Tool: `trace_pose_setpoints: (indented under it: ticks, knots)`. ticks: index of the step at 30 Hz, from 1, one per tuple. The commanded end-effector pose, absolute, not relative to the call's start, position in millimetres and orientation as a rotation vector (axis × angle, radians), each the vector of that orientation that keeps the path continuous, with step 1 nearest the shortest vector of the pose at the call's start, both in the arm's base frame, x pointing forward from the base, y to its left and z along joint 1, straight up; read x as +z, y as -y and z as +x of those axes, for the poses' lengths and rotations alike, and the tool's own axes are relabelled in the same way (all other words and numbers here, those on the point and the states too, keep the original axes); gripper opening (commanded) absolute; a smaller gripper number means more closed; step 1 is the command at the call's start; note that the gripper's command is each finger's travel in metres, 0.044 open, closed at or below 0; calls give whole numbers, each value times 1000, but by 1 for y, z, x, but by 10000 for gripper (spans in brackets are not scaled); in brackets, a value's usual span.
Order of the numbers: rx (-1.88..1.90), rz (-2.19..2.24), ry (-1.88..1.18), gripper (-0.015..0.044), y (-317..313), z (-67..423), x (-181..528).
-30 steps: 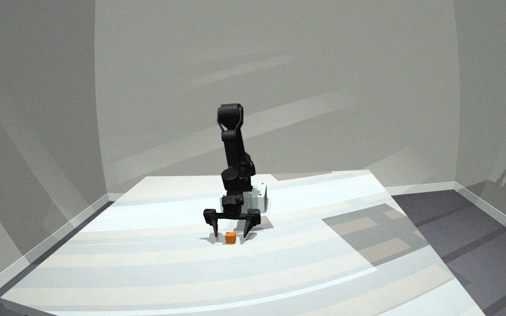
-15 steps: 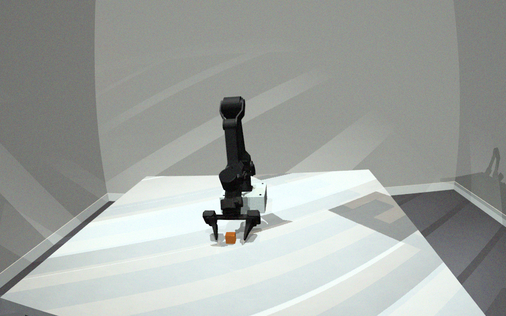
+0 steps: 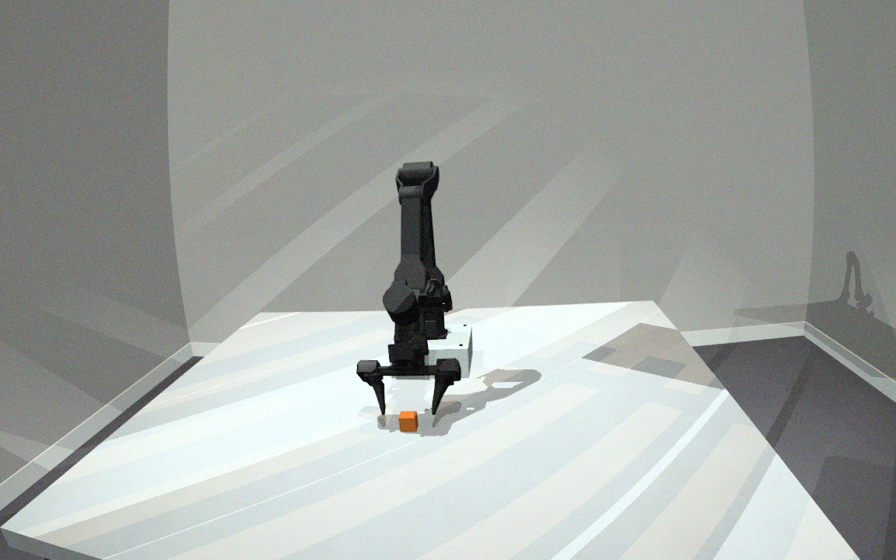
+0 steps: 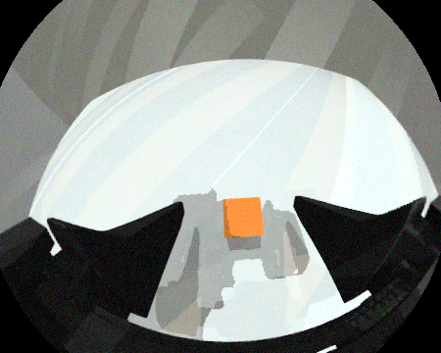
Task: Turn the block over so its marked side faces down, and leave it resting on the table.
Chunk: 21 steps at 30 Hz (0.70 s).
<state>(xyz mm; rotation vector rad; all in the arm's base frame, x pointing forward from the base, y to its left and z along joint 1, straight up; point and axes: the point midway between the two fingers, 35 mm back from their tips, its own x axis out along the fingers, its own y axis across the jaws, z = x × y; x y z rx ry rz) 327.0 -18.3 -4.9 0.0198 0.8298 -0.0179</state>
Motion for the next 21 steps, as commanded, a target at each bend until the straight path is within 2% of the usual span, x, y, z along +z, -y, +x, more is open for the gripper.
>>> trace_pose_setpoints:
  ticks: [1,15,21]
  knots:
    - [-25,9,-982,440,18,302,44]
    - [-25,10,-987,440,18,303,44]
    - [-24,15,-1173,440,19,320,51]
